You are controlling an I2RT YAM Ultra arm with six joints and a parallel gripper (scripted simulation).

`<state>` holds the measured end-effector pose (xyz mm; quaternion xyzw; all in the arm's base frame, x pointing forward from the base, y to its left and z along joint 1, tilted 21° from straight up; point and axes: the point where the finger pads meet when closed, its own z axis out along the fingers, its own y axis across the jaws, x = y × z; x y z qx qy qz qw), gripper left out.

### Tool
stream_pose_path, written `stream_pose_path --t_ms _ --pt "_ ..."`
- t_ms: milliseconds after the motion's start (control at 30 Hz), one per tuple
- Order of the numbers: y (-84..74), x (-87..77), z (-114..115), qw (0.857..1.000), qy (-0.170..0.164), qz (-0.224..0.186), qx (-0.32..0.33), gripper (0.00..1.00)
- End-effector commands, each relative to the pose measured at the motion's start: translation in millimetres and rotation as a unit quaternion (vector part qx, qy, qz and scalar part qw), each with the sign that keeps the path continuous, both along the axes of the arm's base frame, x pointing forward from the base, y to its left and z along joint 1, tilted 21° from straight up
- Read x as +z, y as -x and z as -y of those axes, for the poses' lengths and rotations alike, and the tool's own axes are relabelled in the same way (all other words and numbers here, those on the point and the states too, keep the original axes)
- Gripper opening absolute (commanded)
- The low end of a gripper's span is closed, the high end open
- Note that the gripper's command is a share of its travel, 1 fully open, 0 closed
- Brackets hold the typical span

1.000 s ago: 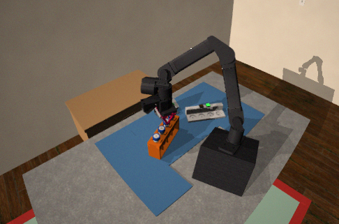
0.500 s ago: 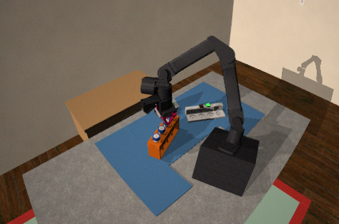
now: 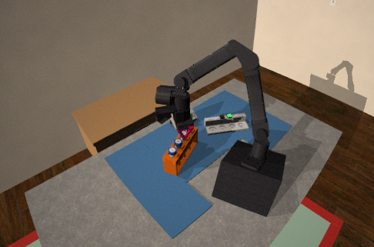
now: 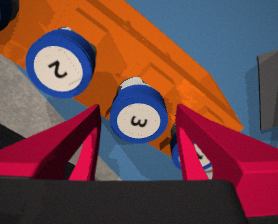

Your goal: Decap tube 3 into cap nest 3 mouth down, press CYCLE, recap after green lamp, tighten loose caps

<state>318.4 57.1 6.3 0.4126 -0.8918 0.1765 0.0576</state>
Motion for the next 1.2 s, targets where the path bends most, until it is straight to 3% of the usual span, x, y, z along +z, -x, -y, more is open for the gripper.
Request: stream_pose_path --t_ms 0,267,300,767,967,1033,1167 --pt "-2.3 0.7 -1.4 0.999 -0.004 0.023 -0.042 0.49" --pt "-2.5 -2.2 -0.3 0.999 -0.004 0.023 -0.042 0.49" --pt "-2.5 -2.2 -0.3 0.999 -0.004 0.023 -0.042 0.00" --pt "-2.5 -2.1 -0.3 0.999 -0.004 0.023 -0.042 0.00" --pt "-2.5 -2.5 -0.2 0.989 -0.009 0.059 -0.134 0.00" --pt "-2.5 -2.5 -0.2 0.989 -0.009 0.059 -0.134 0.00" --pt "-2.5 -2.7 -0.1 0.977 -0.012 0.082 -0.196 0.00"
